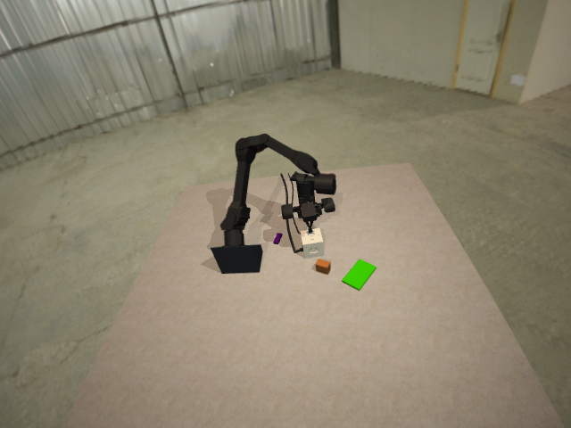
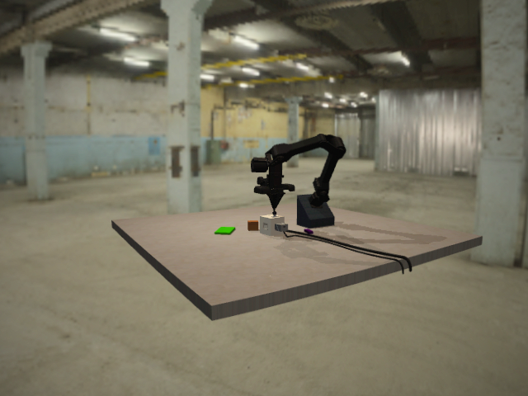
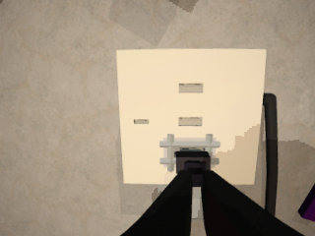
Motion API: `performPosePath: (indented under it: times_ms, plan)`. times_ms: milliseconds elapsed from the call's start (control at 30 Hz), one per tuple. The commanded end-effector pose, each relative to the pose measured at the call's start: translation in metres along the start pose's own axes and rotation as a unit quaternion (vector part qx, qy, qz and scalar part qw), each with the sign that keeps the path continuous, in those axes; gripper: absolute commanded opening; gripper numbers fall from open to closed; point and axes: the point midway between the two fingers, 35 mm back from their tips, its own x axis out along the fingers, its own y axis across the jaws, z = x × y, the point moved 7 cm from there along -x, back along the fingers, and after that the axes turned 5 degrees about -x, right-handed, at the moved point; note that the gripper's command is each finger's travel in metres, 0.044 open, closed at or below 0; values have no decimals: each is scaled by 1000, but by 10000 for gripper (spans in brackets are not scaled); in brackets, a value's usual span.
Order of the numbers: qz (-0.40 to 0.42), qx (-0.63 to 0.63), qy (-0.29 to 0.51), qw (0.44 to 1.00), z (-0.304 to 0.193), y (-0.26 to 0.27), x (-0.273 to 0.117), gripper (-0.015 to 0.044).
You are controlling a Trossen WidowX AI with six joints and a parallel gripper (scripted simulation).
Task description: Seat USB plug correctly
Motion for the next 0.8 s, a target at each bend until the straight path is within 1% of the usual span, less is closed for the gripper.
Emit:
performPosePath:
  times_ms: [0,767]
  plan:
    - [1,2,0,1000,0,0,0,0]
    - [1,2,0,1000,0,0,3,0]
